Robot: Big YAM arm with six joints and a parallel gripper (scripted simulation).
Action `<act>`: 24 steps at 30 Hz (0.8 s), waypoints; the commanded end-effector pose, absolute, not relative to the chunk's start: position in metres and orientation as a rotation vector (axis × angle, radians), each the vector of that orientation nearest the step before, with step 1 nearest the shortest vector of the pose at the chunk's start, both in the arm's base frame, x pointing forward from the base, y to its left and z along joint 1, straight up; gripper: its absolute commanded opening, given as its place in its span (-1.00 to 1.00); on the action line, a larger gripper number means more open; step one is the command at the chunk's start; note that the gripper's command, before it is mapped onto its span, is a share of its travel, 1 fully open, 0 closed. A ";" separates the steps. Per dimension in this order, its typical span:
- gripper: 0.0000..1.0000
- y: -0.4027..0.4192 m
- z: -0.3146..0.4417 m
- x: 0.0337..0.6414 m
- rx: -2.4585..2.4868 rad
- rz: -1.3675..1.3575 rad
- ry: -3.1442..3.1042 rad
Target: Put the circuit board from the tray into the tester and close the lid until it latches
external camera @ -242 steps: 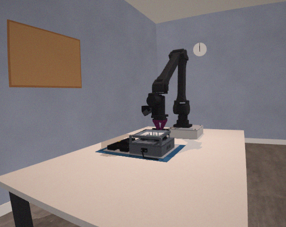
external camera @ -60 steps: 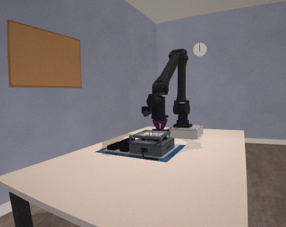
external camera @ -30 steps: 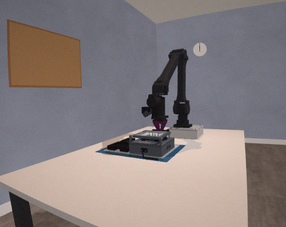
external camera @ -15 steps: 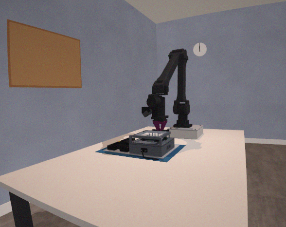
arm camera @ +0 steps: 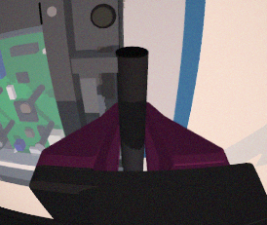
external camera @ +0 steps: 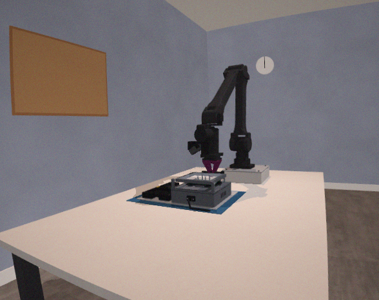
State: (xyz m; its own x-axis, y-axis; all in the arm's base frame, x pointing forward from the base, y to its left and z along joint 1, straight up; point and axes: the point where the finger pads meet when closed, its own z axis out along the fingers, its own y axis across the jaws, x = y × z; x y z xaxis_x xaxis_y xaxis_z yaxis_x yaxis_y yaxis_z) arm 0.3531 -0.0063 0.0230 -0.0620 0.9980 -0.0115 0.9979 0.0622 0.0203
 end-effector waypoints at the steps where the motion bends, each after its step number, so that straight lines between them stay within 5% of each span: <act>1: -1.00 0.000 0.000 0.354 2.136 0.019 2.301; 24: -1.00 0.000 0.006 0.355 2.136 0.019 2.301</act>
